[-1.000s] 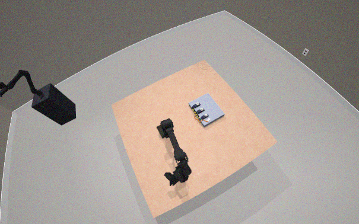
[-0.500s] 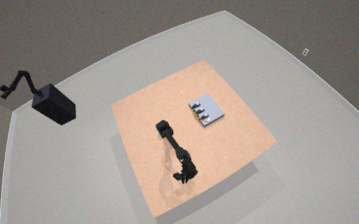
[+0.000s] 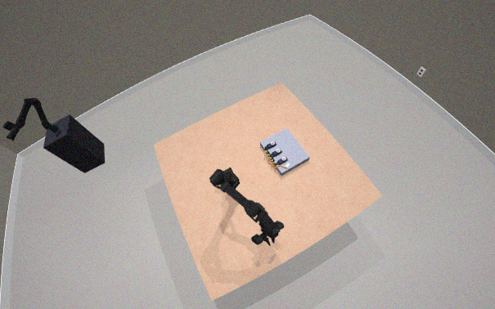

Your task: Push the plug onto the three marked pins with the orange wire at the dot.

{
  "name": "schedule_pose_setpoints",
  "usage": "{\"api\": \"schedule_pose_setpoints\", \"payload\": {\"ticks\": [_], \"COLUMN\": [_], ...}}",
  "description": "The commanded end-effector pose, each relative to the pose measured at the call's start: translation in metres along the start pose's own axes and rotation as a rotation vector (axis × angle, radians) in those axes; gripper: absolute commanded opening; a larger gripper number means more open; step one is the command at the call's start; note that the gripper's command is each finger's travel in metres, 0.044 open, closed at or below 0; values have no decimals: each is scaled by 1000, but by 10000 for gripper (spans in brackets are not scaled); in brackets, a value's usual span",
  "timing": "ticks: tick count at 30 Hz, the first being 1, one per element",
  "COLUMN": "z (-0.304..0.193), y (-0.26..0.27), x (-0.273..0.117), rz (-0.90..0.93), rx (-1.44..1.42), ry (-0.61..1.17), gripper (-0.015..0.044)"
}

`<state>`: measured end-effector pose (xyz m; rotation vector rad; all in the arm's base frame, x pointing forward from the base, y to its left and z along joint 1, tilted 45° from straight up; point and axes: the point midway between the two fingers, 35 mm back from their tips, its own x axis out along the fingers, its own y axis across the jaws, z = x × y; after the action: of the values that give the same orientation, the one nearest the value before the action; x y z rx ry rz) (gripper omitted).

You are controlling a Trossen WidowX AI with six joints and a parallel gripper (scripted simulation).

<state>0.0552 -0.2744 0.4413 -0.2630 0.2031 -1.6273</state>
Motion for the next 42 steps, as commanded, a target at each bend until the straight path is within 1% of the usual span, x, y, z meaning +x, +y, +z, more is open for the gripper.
{"api": "schedule_pose_setpoints", "payload": {"ticks": [1, 10, 19, 31, 42], "z": [1, 3, 4, 3, -2], "y": [28, 79, 129, 189, 229], "x": [-5, -21, -49, -103, -166], "rz": [108, 309, 524, 826, 1107], "rx": [30, 74, 129, 192, 244], "ry": [-34, -83, -133, -187, -223], "gripper": [115, 115, 115, 115, 115]}}
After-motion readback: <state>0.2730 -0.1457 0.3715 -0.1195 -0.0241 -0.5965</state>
